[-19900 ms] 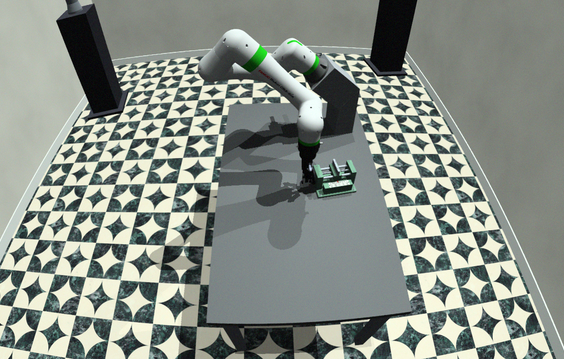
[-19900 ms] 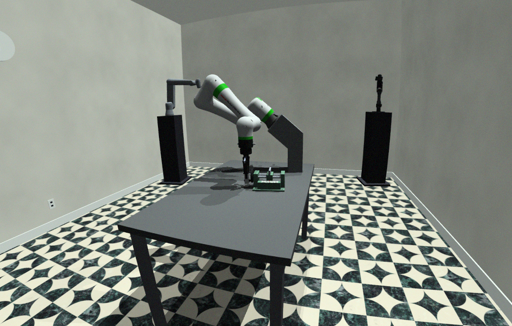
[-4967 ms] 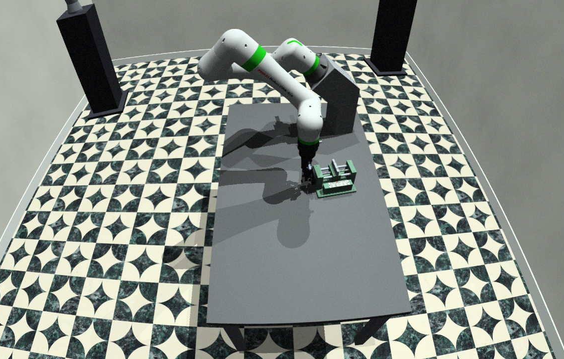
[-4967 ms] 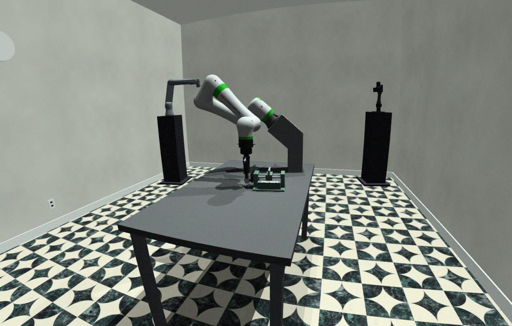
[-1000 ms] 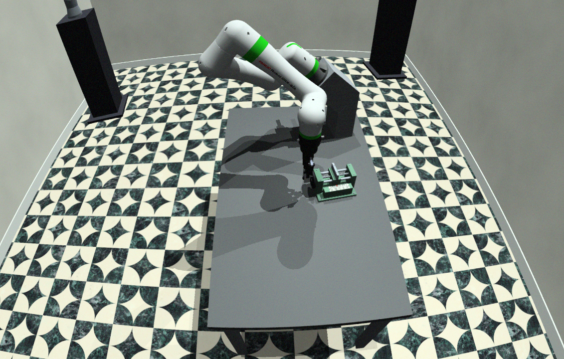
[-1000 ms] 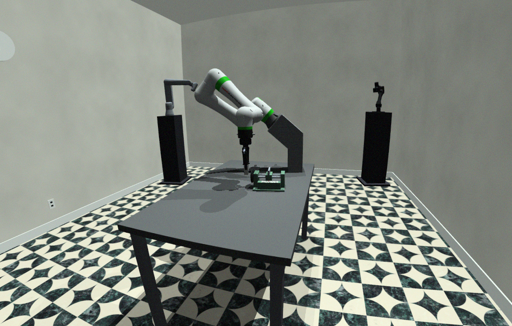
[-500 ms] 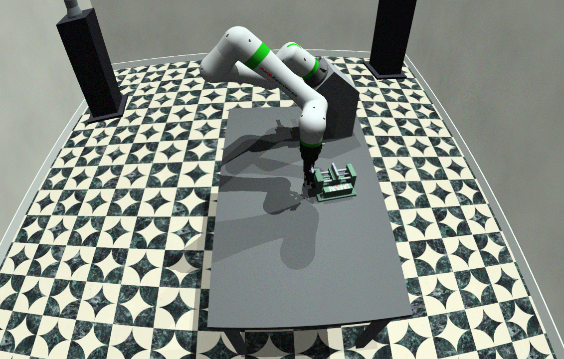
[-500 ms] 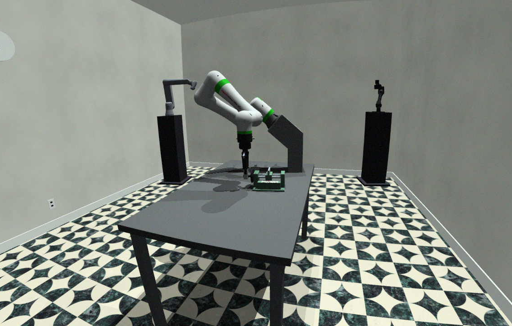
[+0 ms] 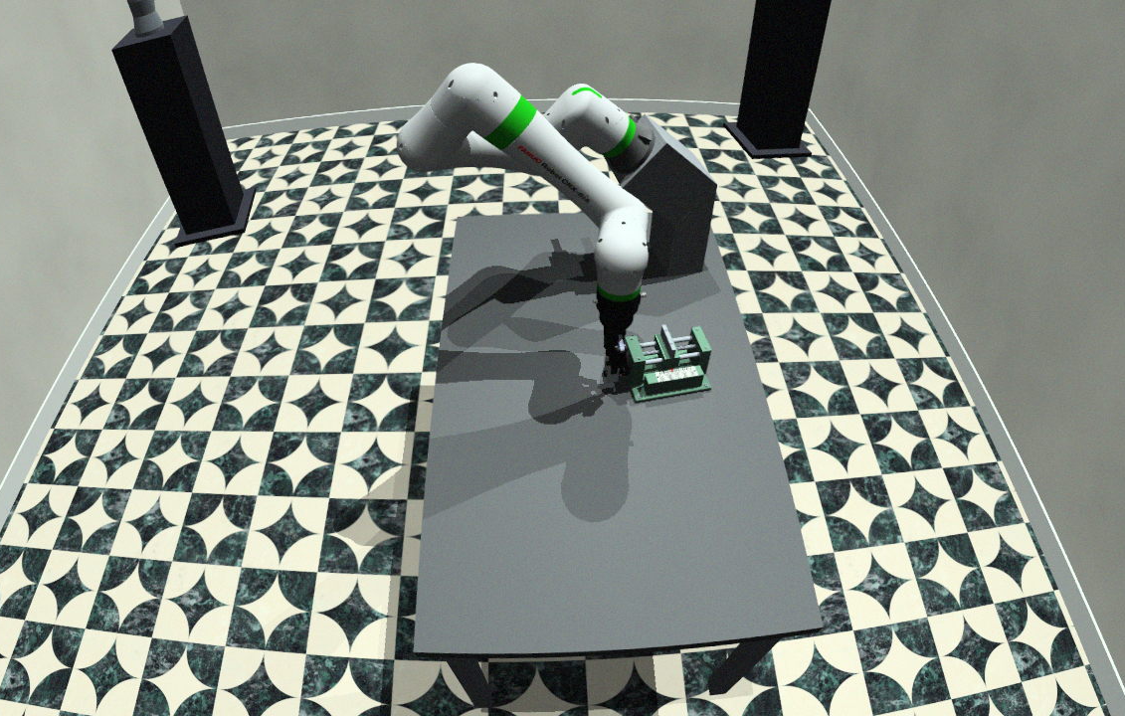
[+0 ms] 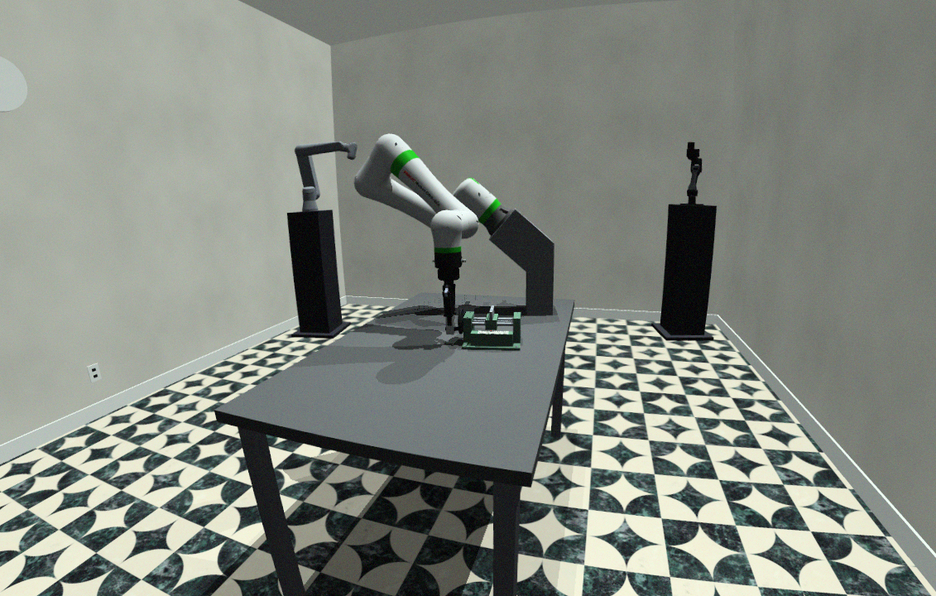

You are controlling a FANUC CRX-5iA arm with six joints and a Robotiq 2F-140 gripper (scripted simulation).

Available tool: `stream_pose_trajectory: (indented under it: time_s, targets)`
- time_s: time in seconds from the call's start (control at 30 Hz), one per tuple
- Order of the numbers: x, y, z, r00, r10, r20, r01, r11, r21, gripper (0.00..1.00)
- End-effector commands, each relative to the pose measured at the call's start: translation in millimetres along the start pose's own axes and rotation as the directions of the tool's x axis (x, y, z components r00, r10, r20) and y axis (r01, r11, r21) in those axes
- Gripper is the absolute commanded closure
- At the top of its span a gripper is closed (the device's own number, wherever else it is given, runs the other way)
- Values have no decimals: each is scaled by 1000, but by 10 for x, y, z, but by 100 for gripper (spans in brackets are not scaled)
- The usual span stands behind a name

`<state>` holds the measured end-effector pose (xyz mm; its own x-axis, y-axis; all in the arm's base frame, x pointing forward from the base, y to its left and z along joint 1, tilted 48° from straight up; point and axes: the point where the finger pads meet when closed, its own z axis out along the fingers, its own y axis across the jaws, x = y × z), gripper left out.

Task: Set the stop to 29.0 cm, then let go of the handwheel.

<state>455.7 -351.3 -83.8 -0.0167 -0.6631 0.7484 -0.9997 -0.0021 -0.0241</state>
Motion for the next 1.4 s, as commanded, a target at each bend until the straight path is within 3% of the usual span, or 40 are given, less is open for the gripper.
stream_pose_trajectory:
  time_s: [0.0,0.43,0.87,1.37]
  targets:
    - [-1,70,63,1000,0,0,0,1000,0,96]
    - [-2,353,99,1000,0,0,0,1000,0,96]
    - [-2,559,-106,1000,0,0,0,1000,0,96]
    - [-2,549,-339,1000,0,0,0,1000,0,96]
